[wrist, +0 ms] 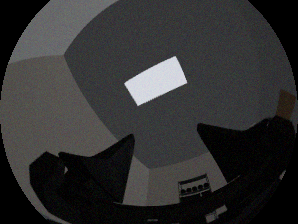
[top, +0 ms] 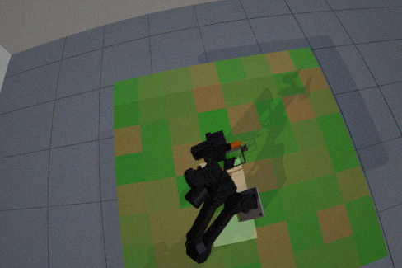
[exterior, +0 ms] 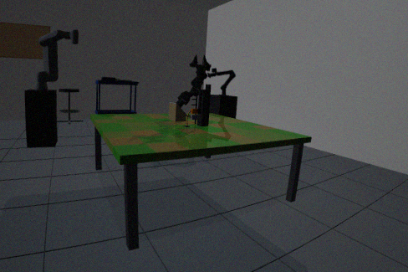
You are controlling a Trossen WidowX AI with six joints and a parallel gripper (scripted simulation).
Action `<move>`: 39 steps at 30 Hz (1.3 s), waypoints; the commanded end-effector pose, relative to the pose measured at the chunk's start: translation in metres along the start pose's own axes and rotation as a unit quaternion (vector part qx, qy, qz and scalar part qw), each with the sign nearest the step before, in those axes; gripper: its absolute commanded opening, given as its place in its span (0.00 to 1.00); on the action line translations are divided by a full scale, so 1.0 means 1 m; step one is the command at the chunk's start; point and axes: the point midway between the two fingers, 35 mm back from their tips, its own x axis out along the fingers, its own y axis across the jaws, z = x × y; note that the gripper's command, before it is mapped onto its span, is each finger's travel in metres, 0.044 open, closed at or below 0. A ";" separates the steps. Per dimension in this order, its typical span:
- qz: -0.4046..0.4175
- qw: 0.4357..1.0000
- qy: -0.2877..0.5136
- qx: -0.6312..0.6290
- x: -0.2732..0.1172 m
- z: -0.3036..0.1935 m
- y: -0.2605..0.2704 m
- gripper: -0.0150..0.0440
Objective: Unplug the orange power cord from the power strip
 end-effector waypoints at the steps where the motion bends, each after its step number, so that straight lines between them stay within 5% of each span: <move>1: 0.004 1.000 0.003 -0.001 0.001 -0.002 0.002 0.89; 9: 0.163 0.969 0.186 -0.011 0.013 -0.095 0.086 0.53; 20: 0.277 0.797 0.536 0.026 -0.061 -0.240 0.152 0.53; 30: 0.188 0.489 0.849 0.066 -0.192 -0.305 0.152 0.53; 39: -0.105 0.109 0.987 0.061 -0.287 -0.278 0.134 0.53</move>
